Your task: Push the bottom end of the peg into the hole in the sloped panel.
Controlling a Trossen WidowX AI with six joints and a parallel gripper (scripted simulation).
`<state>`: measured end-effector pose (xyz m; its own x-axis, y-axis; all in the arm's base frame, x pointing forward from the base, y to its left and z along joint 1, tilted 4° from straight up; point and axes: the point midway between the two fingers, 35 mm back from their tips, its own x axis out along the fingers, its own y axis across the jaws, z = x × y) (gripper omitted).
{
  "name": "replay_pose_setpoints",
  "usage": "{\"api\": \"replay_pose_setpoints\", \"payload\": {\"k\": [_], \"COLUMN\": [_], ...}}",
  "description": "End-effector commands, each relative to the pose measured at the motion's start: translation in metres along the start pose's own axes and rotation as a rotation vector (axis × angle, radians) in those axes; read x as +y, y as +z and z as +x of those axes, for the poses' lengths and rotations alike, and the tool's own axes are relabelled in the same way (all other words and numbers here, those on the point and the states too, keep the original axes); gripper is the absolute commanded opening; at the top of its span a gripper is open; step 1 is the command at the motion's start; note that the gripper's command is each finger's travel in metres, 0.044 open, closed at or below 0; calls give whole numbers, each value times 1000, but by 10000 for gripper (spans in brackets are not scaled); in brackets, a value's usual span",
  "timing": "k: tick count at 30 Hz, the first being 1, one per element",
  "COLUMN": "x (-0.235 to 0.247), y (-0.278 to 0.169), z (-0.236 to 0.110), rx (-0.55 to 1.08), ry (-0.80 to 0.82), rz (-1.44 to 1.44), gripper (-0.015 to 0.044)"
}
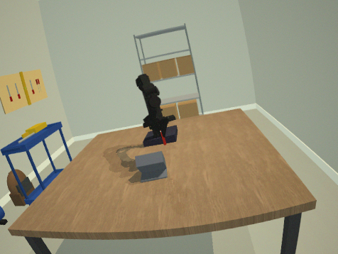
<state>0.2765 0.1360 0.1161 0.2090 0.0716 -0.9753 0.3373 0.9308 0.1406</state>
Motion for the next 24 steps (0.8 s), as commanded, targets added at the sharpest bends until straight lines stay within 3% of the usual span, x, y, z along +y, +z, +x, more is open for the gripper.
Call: {"api": "replay_pose_setpoints", "payload": {"k": [1,24], "x": [-3,-15], "y": [3,20], "z": [-2,-10], "rx": [-17,-120], "ry": [22,130], "rz": [39,218], "gripper": [0,0]}}
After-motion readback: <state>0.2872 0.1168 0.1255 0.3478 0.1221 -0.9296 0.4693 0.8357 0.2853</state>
